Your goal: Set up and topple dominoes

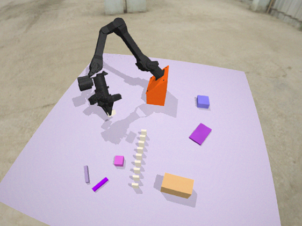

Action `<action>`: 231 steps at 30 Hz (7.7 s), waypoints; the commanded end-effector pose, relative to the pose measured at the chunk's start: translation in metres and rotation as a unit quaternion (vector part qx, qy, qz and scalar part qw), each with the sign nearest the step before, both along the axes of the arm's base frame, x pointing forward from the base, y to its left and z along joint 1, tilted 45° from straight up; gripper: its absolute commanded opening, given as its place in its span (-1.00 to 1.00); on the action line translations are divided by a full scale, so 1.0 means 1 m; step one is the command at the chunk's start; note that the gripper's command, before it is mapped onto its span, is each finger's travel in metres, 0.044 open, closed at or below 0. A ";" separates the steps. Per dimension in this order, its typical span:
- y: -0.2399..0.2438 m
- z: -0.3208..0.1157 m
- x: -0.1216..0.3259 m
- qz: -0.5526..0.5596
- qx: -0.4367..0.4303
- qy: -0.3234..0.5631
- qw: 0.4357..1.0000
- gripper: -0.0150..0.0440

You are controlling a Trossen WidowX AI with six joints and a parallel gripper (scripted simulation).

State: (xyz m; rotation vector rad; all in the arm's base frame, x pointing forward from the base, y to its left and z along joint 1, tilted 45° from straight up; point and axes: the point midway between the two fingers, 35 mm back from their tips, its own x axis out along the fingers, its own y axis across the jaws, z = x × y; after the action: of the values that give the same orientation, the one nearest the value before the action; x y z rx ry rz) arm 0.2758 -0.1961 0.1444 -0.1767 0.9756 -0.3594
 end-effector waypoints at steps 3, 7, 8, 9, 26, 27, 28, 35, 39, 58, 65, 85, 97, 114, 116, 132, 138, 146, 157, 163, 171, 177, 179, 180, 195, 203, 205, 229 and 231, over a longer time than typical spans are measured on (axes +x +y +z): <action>-0.009 0.001 0.004 0.033 0.002 -0.073 0.997 -0.40; -0.015 0.004 0.004 0.057 -0.005 -0.120 0.991 -0.40; -0.016 0.005 0.004 0.063 -0.007 -0.131 0.989 -0.40; -0.017 0.006 0.004 0.069 -0.010 -0.143 0.987 -0.40; -0.020 0.031 -0.024 0.195 -0.112 -0.297 0.928 -0.40; -0.019 0.032 -0.026 0.203 -0.120 -0.303 0.923 -0.40; -0.017 0.033 -0.029 0.211 -0.128 -0.309 0.918 -0.40; -0.004 0.040 -0.050 0.272 -0.190 -0.340 0.880 -0.40; 0.006 0.042 -0.063 0.308 -0.227 -0.350 0.855 -0.40; 0.017 0.042 -0.074 0.340 -0.260 -0.353 0.832 -0.40; 0.016 0.042 -0.074 0.340 -0.260 -0.353 0.832 -0.40; -0.020 0.019 -0.070 0.338 -0.259 -0.353 0.833 -0.40; -0.040 -0.001 -0.069 0.338 -0.258 -0.353 0.834 -0.40; -0.062 -0.035 -0.070 0.336 -0.256 -0.353 0.835 -0.40; -0.062 -0.036 -0.070 0.336 -0.256 -0.353 0.835 -0.40; -0.062 -0.036 -0.070 0.336 -0.256 -0.353 0.835 0.22; -0.062 -0.036 -0.070 0.336 -0.256 -0.353 0.835 0.76; -0.036 -0.008 -0.068 0.333 -0.255 -0.353 0.836 1.00; -0.032 0.006 -0.054 0.304 -0.214 -0.364 0.854 1.00; -0.047 0.011 -0.017 0.216 -0.115 -0.367 0.898 1.00; -0.071 0.007 0.019 -0.011 0.046 -0.325 0.944 1.00; -0.030 0.015 0.056 -0.119 0.135 -0.283 0.942 1.00; -0.021 0.013 0.057 -0.183 0.157 -0.262 0.934 1.00; -0.020 0.011 0.054 -0.221 0.166 -0.251 0.928 1.00; 0.001 0.028 -0.040 -0.604 0.027 -0.177 0.776 1.00; 0.001 0.028 -0.040 -0.604 0.027 -0.177 0.776 1.00; 0.001 0.028 -0.040 -0.604 0.027 -0.177 0.776 1.00; -0.051 -0.022 -0.040 -0.604 0.025 -0.178 0.776 1.00; -0.053 -0.024 -0.041 -0.604 0.025 -0.178 0.776 1.00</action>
State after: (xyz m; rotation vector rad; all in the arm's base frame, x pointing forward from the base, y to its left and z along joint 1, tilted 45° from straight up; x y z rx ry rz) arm 0.2364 -0.2465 0.1262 0.6083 0.5860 -1.4976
